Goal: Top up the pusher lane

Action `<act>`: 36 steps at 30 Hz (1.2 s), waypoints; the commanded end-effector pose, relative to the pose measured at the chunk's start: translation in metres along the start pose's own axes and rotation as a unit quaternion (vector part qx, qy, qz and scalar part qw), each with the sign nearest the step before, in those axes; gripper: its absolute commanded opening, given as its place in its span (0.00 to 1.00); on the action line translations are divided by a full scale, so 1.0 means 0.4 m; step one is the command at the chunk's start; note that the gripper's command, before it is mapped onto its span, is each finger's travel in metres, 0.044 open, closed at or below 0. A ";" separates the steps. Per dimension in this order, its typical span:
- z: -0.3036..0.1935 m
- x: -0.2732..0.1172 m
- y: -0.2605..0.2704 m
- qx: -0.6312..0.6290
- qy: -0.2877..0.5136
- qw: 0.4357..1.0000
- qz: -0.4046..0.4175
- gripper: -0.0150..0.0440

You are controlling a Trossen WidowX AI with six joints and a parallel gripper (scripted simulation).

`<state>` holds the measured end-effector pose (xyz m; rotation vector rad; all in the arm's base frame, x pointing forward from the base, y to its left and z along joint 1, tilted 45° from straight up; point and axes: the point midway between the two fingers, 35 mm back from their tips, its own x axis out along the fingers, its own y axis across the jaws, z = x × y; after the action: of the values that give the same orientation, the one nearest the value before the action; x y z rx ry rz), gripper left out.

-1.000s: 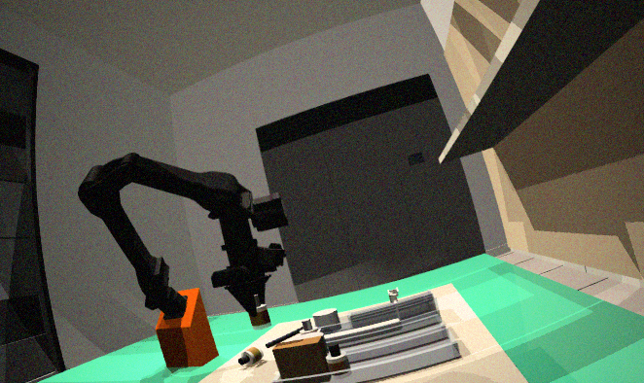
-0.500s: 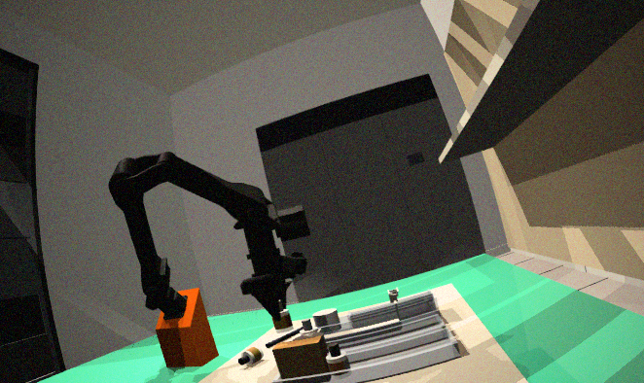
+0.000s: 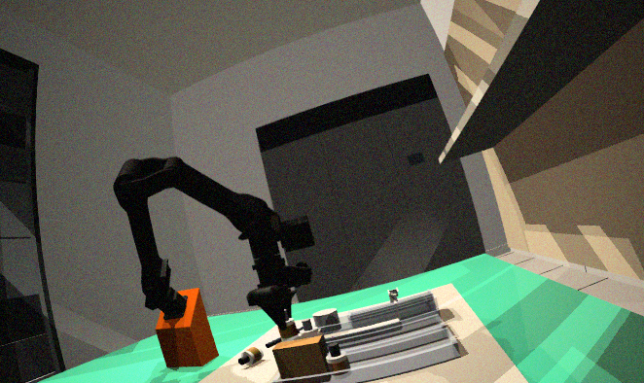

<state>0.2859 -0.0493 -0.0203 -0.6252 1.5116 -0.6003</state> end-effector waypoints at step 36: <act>0.035 0.008 -0.001 -0.001 -0.001 1.000 -0.002 0.25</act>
<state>0.2934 -0.0520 -0.0240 -0.6327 1.5250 -0.5986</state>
